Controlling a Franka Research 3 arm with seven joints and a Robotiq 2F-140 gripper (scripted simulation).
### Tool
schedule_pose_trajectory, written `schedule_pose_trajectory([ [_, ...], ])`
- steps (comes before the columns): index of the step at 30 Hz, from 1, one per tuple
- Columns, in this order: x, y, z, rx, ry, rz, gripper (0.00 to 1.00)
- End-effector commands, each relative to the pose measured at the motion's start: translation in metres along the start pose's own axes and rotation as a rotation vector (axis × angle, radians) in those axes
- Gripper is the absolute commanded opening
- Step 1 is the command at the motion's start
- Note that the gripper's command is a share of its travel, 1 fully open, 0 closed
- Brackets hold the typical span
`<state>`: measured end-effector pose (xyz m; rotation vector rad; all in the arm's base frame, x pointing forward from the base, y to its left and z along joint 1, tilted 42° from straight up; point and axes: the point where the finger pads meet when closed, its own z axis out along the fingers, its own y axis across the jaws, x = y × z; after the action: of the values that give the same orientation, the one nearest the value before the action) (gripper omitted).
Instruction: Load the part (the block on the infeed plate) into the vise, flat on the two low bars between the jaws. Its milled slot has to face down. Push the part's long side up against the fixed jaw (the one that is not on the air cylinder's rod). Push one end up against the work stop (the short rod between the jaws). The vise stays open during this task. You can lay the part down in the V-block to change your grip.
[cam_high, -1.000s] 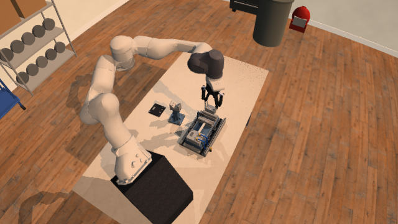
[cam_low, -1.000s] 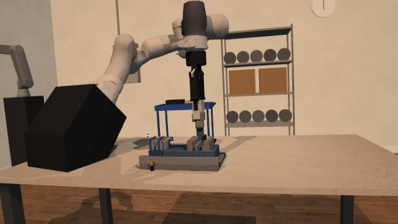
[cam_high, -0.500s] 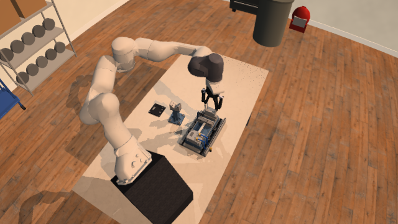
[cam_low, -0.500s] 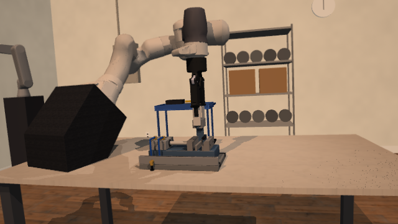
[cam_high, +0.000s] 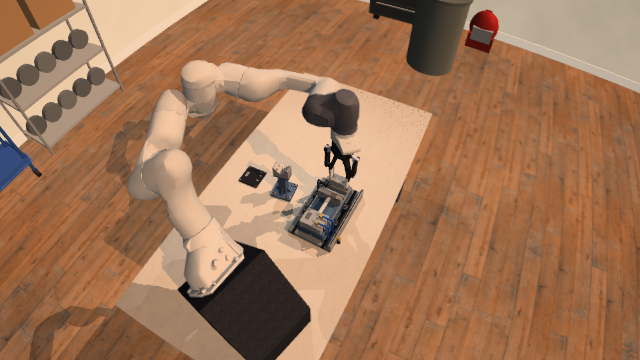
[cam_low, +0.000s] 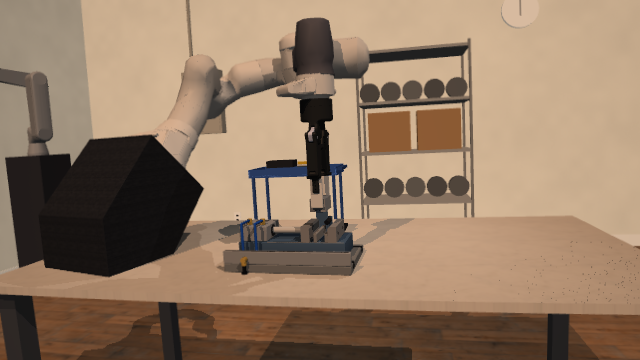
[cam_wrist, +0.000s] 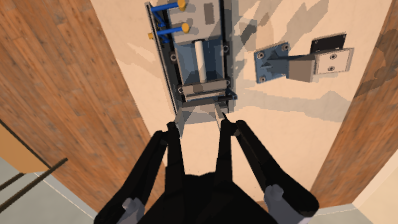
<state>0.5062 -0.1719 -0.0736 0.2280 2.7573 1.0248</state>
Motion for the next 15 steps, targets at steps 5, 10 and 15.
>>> schedule_pose_trajectory([
  [5, -0.0014, -0.0017, 0.0026, 0.006, -0.005, -0.004, 0.0],
  [10, -0.0015, -0.0017, 0.0035, 0.006, -0.005, -0.004, 0.0],
  [15, -0.0015, -0.0017, 0.0036, 0.006, -0.005, -0.004, 0.0],
])
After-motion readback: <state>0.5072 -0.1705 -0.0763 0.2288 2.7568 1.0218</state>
